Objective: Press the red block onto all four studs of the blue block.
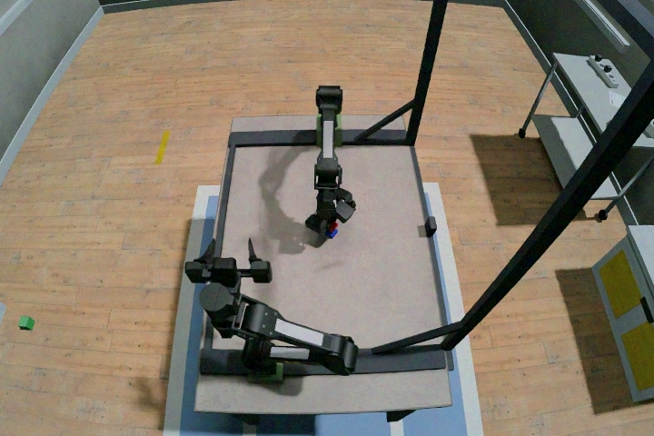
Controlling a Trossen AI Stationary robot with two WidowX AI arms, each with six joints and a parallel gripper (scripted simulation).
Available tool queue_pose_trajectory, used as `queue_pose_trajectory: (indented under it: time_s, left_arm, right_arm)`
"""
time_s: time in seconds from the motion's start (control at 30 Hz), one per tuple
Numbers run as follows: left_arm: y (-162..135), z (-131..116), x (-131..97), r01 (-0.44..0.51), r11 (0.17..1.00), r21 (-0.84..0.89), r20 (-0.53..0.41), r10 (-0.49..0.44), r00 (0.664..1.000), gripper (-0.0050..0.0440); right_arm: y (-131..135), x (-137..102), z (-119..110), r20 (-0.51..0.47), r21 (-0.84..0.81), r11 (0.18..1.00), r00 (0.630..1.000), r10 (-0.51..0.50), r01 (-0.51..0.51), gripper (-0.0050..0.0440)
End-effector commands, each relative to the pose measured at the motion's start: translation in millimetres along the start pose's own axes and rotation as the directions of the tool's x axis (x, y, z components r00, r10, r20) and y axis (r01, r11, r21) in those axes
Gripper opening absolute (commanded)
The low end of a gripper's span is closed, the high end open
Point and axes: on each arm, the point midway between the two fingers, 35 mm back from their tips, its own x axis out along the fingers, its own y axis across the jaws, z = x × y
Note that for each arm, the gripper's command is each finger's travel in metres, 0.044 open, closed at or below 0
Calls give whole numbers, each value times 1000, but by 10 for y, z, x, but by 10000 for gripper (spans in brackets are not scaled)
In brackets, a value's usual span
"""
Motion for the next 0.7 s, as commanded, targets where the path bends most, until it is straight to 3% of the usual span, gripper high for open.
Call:
queue_pose_trajectory:
  time_s: [0.0, 0.67]
  left_arm:
    - [20, 10, 3, 3, 1000, 4, 0, -3, 1000, 400]
    - [20, 10, 3, 3, 1000, 4, 0, -3, 1000, 400]
  right_arm:
    - [-57, -135, 105, 32, -15, 999, 999, -28, 29, -50]
    - [-69, -149, 123, 37, -20, 999, 999, -32, 32, -50]
